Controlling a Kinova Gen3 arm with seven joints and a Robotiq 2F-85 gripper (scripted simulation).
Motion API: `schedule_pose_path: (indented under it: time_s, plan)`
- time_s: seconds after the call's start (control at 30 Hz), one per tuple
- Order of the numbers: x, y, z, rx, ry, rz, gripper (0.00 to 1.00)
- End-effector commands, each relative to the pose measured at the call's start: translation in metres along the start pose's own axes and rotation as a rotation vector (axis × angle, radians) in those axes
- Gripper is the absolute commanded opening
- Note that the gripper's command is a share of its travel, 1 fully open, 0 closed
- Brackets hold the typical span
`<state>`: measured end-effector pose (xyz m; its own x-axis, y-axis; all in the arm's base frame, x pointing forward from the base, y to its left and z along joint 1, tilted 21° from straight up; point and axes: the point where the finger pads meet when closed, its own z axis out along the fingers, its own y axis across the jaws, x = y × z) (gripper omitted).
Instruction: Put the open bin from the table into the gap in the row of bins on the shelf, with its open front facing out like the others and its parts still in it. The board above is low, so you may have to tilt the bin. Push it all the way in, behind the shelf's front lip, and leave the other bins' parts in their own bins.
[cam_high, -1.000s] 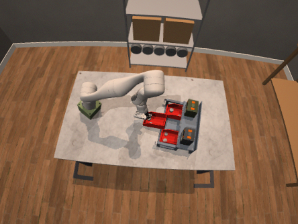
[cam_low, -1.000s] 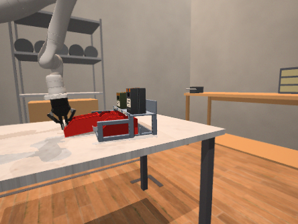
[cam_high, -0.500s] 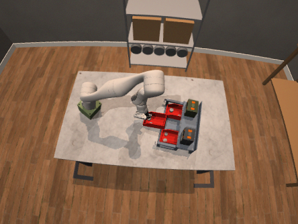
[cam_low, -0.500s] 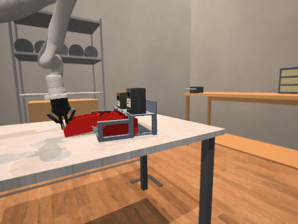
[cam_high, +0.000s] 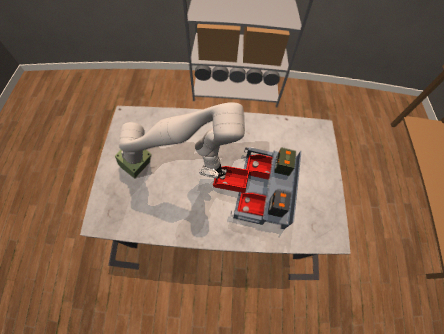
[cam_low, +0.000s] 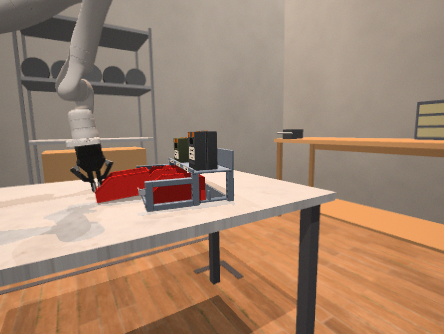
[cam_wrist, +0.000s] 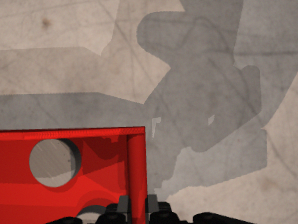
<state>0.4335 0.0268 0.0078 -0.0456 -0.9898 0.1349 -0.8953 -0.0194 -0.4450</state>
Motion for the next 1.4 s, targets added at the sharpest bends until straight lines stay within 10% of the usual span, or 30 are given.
schedule_pose_path:
  time_s: [0.0,1.37]
  plan:
    - [0.0,0.0,-0.003,-0.001,0.001,-0.001,0.1]
    - [0.001,0.0,-0.023,-0.001,0.001,-0.001,0.1]
